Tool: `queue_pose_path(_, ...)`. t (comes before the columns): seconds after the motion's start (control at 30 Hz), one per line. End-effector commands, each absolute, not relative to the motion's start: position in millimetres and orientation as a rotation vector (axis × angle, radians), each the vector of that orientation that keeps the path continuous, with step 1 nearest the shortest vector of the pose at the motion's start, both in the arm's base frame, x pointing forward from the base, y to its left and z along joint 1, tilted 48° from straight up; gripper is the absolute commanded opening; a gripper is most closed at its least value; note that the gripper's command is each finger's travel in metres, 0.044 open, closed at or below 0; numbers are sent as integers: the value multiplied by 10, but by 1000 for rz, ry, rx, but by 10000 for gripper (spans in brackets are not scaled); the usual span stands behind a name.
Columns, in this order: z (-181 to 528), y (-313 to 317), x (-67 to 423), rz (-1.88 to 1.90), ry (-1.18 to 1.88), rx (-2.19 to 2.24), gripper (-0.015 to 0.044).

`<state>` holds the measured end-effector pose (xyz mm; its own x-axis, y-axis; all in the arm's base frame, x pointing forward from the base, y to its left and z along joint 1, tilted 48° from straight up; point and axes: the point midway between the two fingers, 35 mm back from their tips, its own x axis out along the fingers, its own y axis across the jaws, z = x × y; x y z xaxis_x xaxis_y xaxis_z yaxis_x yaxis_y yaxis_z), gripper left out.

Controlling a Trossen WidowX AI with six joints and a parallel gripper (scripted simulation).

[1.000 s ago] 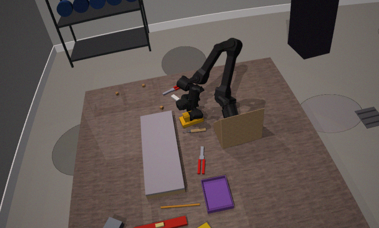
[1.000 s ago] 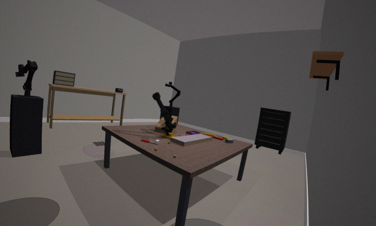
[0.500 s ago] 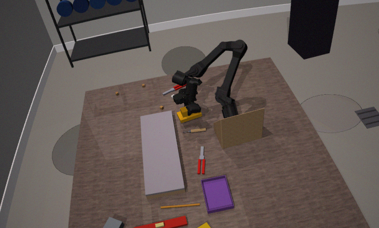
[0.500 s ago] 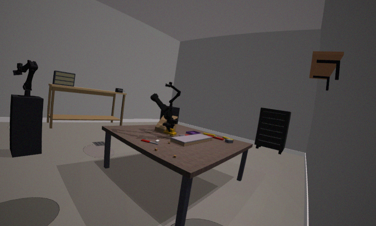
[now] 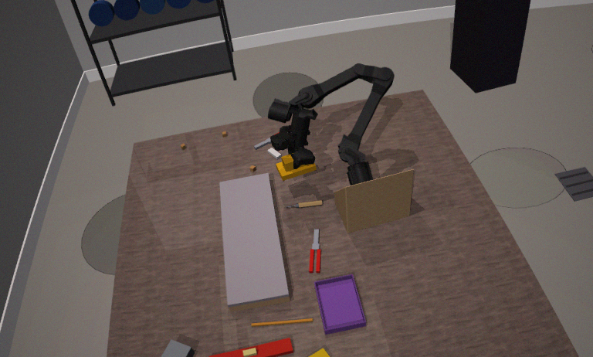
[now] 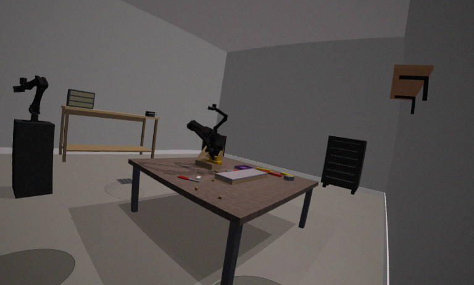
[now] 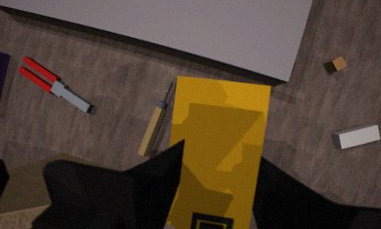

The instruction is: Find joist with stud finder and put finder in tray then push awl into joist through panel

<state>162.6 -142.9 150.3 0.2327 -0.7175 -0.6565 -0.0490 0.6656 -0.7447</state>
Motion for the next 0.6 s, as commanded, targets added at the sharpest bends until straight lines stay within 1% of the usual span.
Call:
queue_pose_path(0.0,1558,-1414,1651,-531,1263,-740,0)
queue_pose_path(0.57,1816,-1503,2250,-585,1234,-695,0)
